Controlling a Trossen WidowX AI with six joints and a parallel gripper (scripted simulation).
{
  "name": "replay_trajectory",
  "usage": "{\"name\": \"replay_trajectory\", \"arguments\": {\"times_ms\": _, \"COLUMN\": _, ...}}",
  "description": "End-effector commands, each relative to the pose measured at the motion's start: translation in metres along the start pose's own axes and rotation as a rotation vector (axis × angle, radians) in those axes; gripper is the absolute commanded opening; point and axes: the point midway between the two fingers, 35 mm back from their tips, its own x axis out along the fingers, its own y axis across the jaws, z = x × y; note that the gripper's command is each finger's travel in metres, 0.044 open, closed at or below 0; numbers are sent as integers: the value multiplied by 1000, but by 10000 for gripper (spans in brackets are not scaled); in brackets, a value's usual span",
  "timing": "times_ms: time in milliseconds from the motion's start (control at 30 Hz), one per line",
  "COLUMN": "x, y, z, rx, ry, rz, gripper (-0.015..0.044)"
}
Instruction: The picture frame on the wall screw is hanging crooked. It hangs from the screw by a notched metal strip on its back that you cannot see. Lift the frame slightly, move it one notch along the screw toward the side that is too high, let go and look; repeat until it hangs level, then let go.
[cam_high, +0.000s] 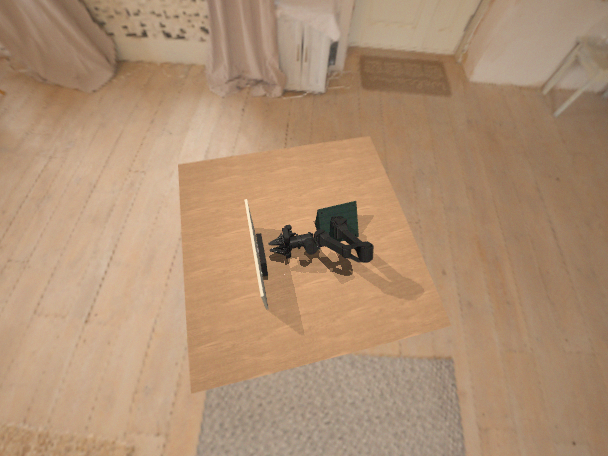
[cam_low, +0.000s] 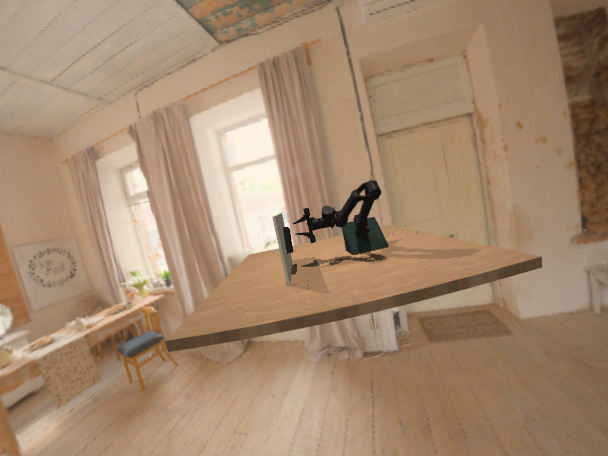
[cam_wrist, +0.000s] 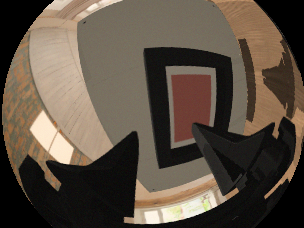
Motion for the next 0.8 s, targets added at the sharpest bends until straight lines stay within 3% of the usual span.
{"name": "replay_trajectory", "arguments": {"times_ms": 0, "x": 5, "y": 1, "z": 0, "rx": -6, "ry": -2, "rz": 5, "gripper": 260}}
{"name": "replay_trajectory", "arguments": {"times_ms": 767, "x": 40, "y": 1, "z": 0, "rx": -6, "ry": 0, "rz": 6, "gripper": 260}}
